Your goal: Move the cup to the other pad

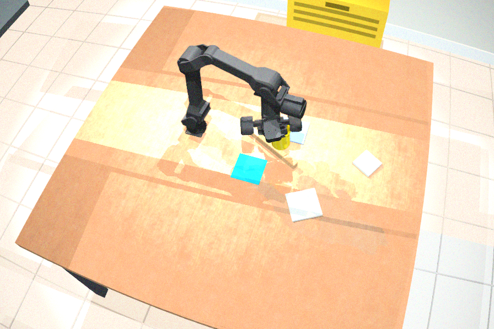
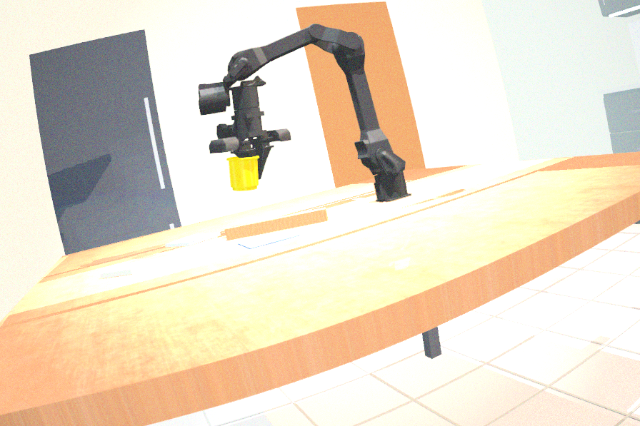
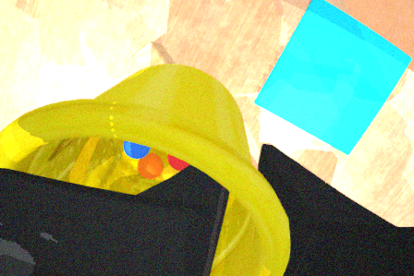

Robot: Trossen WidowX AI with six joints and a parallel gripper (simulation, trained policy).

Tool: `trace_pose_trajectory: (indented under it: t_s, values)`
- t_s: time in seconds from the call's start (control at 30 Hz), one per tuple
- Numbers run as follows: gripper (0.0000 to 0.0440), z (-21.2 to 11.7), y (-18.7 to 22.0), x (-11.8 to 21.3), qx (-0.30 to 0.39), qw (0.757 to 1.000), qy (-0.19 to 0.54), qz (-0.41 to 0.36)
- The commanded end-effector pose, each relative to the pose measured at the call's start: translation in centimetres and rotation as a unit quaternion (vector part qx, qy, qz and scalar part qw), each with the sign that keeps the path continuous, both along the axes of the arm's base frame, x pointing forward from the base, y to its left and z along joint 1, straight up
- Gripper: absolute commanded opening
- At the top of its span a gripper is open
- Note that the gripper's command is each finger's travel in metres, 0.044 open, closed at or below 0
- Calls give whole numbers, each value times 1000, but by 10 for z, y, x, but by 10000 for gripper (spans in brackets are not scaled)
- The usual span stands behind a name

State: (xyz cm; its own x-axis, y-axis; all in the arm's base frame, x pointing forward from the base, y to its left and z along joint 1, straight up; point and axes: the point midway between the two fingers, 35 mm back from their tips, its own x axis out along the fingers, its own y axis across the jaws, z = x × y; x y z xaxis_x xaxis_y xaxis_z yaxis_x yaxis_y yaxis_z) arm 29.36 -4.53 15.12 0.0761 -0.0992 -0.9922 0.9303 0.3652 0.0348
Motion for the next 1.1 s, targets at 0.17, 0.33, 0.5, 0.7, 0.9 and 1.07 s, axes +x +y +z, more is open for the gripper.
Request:
trace_pose_trajectory:
  t_s: [0.17, 0.33, 0.5, 0.7, 0.9, 1.07]
  values:
    - [0, -3, -21, -9, -6, 999, -17, -29]
    - [0, -8, -31, -14, -8, 999, -22, -45]
    - [0, -14, -40, -19, -10, 998, -26, -59]
    - [0, -25, -47, -26, -12, 997, -30, -74]
    - [0, -37, -52, -34, -13, 996, -32, -87]
    - [0, -48, -54, -42, -13, 995, -32, -96]
